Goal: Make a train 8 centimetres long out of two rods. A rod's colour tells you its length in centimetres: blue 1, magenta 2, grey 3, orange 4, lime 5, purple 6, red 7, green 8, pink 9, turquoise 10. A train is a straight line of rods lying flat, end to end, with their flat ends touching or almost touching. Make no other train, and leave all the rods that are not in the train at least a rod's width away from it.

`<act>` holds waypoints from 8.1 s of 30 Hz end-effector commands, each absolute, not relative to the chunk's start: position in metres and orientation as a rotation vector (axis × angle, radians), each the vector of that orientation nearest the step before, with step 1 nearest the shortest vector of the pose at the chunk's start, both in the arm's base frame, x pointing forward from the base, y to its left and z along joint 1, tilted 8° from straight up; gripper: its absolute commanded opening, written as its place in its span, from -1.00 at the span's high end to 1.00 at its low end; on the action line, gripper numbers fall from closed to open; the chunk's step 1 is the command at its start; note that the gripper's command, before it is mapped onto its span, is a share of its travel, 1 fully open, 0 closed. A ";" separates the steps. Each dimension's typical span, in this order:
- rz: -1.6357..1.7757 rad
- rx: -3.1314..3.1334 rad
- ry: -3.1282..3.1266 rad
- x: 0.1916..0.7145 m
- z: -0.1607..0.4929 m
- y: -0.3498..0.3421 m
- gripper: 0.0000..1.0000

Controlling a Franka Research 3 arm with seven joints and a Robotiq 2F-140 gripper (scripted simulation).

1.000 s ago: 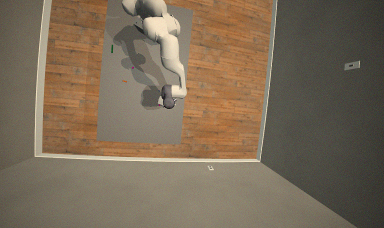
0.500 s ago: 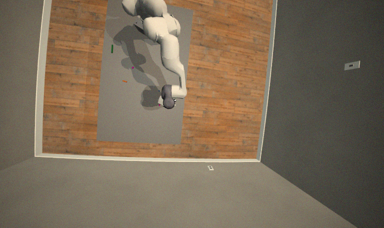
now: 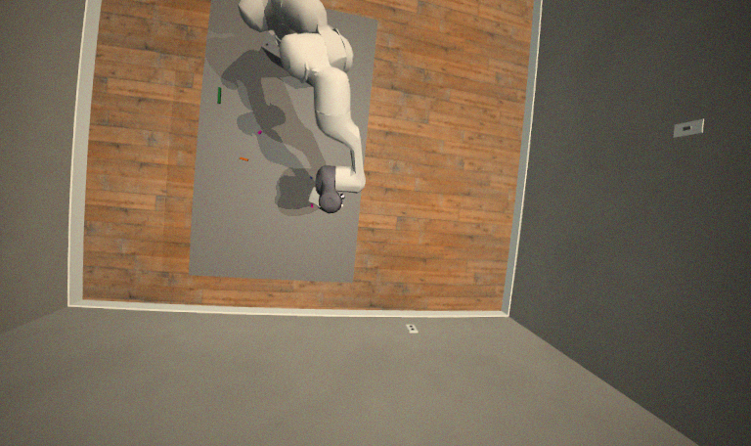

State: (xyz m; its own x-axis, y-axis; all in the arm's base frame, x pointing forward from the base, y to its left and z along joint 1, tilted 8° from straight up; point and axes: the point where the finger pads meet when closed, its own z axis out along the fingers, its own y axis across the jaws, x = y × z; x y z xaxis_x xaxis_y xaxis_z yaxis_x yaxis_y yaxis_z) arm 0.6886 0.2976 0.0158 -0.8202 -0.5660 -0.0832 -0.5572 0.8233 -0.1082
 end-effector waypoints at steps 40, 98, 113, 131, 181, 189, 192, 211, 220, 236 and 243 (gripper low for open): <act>-0.119 -0.884 2.898 0.693 -0.024 0.298 0.54; -0.119 -0.884 2.898 0.694 -0.037 0.298 0.54; -0.119 -0.884 2.898 0.695 -0.036 0.298 0.54; -0.119 -0.884 2.898 0.695 -0.036 0.298 0.54; -0.119 -0.884 2.898 0.695 -0.037 0.297 0.54; -0.119 -0.884 2.898 0.695 -0.037 0.297 0.54; -0.119 -0.884 2.898 0.695 -0.037 0.297 0.54; -0.119 -0.884 2.898 0.694 -0.037 0.297 0.54; -0.119 -0.884 2.898 0.694 -0.037 0.297 0.54; -0.119 -0.884 2.898 0.694 -0.037 0.297 0.54; -0.119 -0.884 2.898 0.694 -0.037 0.297 0.54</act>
State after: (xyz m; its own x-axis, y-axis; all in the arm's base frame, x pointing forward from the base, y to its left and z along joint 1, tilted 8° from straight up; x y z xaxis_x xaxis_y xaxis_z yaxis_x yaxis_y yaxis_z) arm 0.6939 0.2964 -0.0369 -0.8257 -0.5583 -0.0801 -0.5497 0.8284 -0.1073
